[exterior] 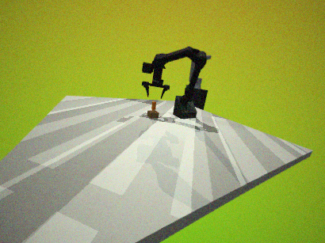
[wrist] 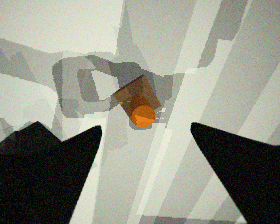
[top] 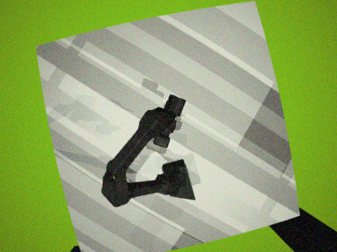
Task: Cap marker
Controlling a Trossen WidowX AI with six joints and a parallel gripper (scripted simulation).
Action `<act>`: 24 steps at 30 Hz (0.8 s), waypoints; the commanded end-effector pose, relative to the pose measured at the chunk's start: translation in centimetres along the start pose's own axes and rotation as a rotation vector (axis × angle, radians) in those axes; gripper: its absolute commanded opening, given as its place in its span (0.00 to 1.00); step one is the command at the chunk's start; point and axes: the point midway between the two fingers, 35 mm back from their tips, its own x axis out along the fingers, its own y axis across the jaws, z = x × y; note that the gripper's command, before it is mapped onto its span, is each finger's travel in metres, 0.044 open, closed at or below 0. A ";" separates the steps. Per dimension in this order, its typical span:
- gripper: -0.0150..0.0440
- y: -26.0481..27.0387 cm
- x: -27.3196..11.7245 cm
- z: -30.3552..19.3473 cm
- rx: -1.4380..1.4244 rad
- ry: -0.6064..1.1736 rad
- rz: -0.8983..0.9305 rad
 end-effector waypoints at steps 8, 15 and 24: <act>0.69 0.1 -0.7 0.0 0.518 0.007 0.006; 0.38 0.0 -0.2 0.0 1.041 0.006 0.006; 0.25 0.0 -0.2 0.0 1.041 0.006 0.006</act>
